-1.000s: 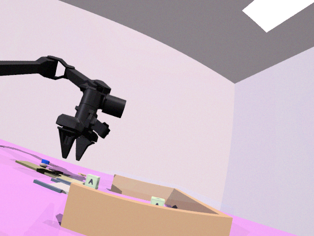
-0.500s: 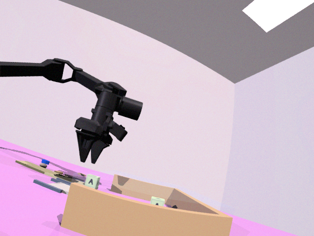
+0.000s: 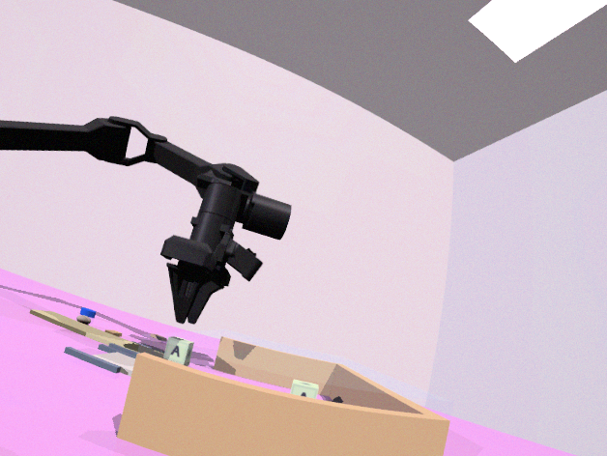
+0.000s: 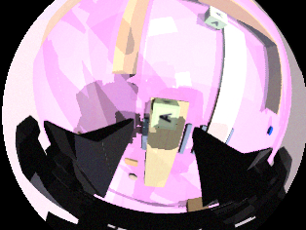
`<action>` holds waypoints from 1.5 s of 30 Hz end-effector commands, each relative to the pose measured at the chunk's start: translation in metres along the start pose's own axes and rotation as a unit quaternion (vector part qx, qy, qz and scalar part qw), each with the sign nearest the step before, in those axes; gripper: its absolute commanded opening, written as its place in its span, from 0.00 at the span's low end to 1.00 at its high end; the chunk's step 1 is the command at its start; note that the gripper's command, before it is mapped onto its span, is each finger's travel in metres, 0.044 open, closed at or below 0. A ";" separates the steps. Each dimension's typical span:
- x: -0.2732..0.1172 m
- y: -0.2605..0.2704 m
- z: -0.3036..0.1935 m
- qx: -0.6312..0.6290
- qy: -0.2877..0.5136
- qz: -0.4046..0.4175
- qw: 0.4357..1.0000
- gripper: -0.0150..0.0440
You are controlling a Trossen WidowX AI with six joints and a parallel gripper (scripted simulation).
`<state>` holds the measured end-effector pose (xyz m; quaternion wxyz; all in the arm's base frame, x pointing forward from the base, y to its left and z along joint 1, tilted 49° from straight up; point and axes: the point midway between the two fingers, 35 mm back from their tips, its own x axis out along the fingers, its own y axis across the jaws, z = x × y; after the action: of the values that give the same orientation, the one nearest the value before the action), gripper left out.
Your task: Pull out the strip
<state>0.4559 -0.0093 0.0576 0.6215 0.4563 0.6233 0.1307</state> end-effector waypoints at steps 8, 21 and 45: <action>0.020 -0.001 0.001 0.003 0.002 0.002 1.000 0.68; 0.042 -0.001 0.001 0.003 0.003 0.003 1.000 0.68; 0.042 -0.003 -0.004 0.001 0.002 0.000 1.000 0.25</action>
<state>0.4643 0.0238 0.0267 0.6200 0.4568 0.6243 0.1311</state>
